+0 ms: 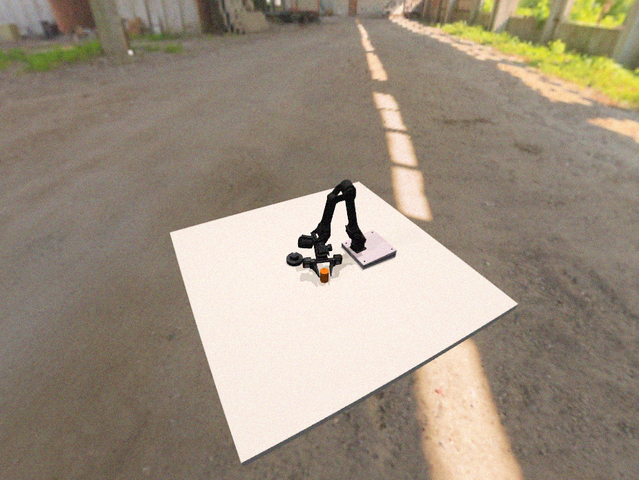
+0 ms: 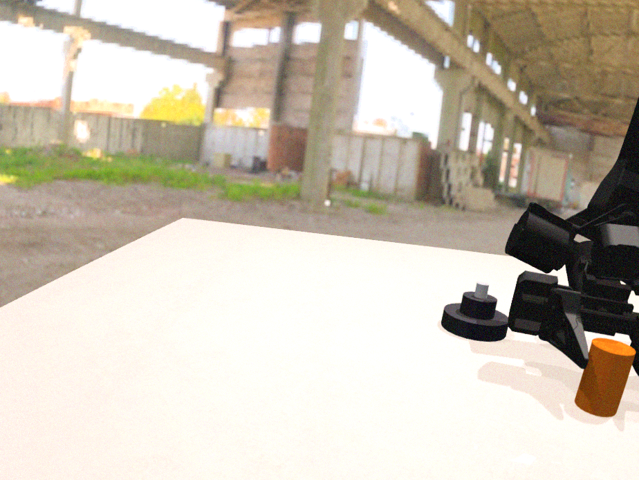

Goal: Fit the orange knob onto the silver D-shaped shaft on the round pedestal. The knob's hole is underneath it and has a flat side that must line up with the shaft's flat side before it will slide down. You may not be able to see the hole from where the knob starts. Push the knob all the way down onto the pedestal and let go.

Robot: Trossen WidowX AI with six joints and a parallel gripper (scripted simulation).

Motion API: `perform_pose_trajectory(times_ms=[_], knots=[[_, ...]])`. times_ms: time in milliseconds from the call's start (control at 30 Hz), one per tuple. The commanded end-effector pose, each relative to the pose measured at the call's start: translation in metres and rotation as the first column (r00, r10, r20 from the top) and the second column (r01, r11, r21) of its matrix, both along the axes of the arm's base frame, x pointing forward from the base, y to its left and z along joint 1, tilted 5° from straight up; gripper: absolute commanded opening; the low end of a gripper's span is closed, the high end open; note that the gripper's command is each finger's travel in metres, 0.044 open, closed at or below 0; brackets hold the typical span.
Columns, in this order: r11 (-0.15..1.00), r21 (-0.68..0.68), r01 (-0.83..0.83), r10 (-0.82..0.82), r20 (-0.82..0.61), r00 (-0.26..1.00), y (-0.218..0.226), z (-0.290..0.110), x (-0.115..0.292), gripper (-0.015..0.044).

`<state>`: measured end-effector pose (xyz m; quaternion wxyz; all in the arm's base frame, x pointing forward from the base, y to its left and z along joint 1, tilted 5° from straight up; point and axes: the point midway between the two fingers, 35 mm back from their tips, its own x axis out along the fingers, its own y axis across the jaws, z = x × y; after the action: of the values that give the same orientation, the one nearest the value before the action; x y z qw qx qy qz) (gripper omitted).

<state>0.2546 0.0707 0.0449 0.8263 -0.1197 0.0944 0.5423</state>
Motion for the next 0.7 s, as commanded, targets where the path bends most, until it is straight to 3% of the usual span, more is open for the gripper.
perform_pose_trajectory(times_ms=[0, 500, 667], knots=[[1.000, 0.002, 0.001, -0.001, -0.003, 1.000, 0.0001, -0.0002, -0.0001, 0.0260], [1.000, 0.002, 0.001, -0.001, -0.003, 1.000, 0.0001, -0.0002, -0.0001, 0.0260], [1.000, 0.002, 0.001, -0.001, -0.003, 1.000, 0.0001, -0.0002, -0.0001, 0.0391]])
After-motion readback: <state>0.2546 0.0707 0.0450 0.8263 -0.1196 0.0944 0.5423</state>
